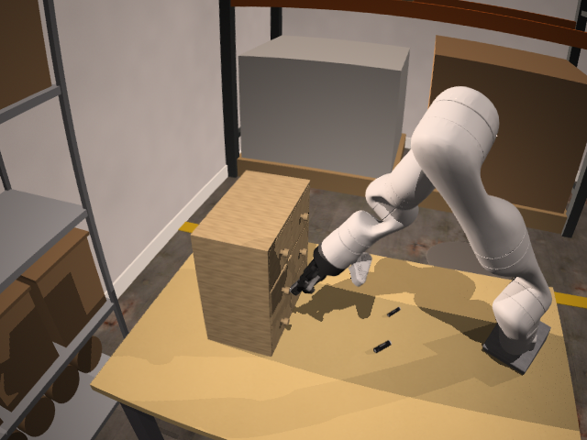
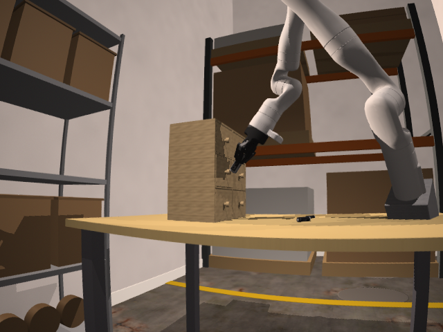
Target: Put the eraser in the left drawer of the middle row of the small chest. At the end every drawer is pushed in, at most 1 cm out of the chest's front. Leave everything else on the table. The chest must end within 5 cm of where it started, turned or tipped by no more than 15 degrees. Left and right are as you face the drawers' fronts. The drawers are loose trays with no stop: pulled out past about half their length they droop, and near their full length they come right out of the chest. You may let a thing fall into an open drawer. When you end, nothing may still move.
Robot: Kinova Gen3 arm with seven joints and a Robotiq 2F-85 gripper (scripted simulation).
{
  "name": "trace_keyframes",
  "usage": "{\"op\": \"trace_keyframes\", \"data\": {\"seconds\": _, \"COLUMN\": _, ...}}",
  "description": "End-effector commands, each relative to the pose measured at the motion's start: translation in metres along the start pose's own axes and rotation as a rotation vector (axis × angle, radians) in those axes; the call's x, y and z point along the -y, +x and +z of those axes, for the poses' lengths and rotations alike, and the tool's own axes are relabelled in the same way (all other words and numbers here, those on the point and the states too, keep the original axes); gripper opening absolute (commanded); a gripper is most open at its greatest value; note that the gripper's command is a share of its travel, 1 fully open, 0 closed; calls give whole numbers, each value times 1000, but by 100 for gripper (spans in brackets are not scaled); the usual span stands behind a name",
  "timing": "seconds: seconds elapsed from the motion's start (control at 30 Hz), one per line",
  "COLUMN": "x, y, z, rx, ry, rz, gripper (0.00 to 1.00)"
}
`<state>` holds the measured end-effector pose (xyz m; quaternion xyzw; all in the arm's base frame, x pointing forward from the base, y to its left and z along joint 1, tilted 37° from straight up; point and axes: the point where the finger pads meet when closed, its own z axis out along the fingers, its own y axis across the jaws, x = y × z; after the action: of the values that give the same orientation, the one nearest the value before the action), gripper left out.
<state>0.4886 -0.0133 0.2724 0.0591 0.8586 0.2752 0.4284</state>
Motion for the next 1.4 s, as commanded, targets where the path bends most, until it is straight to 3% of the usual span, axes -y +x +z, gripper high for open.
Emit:
{"op": "trace_keyframes", "data": {"seconds": 0.0, "x": 0, "y": -1, "z": 0, "rx": 1, "ry": 0, "rz": 0, "gripper": 0}}
{"op": "trace_keyframes", "data": {"seconds": 0.73, "x": 0, "y": 1, "z": -1, "rx": 1, "ry": 0, "rz": 0, "gripper": 0}}
{"op": "trace_keyframes", "data": {"seconds": 1.0, "x": 0, "y": 28, "z": -20, "rx": 1, "ry": 0, "rz": 0, "gripper": 0}}
{"op": "trace_keyframes", "data": {"seconds": 1.37, "x": 0, "y": 40, "z": -29, "rx": 1, "ry": 0, "rz": 0, "gripper": 0}}
